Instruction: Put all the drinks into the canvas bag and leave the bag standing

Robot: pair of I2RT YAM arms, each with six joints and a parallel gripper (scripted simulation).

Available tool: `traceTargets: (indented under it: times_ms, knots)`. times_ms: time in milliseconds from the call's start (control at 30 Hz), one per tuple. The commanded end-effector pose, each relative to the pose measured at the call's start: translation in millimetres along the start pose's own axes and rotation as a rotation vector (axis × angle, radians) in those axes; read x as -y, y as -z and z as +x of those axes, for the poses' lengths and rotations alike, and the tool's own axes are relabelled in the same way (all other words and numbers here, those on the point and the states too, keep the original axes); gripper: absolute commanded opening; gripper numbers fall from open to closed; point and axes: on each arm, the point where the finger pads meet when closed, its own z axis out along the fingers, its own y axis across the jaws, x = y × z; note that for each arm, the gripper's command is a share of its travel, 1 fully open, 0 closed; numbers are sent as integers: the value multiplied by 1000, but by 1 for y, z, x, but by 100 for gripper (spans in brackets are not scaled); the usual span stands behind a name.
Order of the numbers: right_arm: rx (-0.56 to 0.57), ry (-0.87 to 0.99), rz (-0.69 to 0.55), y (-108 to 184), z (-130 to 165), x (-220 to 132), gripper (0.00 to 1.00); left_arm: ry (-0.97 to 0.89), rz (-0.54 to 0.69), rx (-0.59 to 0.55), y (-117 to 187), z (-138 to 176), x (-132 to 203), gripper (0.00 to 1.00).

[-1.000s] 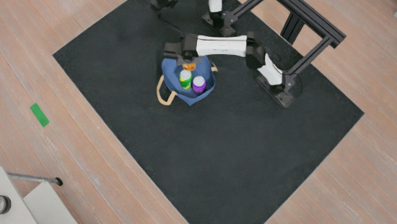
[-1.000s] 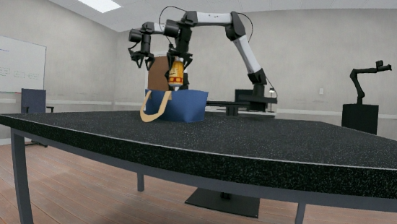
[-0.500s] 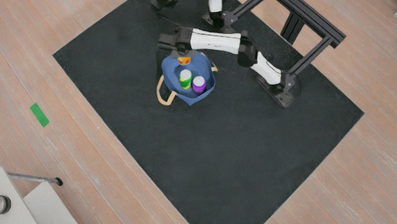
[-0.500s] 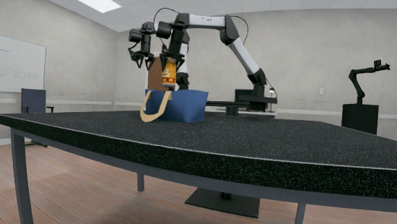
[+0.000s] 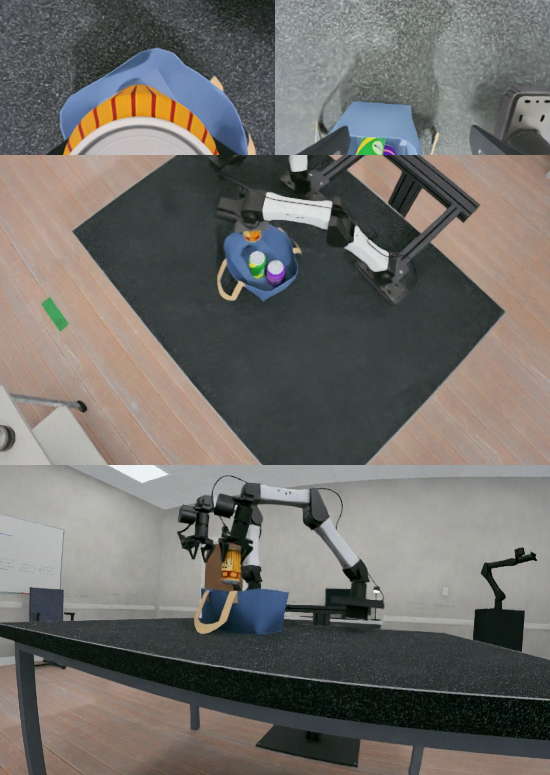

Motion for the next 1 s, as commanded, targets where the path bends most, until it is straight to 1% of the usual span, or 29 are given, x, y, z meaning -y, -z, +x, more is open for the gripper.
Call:
traceTargets:
  times_ms: [0, 33, 167, 200, 667, 700, 967]
  knots:
    - [14, 3, -9, 2, 1, 2, 86, -31, -83, 52, 33, -20, -4, 70]
    - [14, 3, -9, 2, 1, 2, 86, -36, -96, 57, 38, -23, -6, 70]
    - [14, 3, -9, 2, 1, 2, 86, -40, -100, 59, 39, -25, -6, 70]
    - [14, 3, -9, 2, 1, 2, 86, -27, -75, 49, 26, -17, -3, 70]
    - [14, 3, -9, 2, 1, 2, 86, -38, -99, 57, 22, -13, -8, 70]
    - [14, 3, -9, 2, 1, 2, 86, -41, -92, 55, 15, -10, -7, 70]
    - [14, 3, -9, 2, 1, 2, 86, -47, -104, 59, 10, -8, -10, 70]
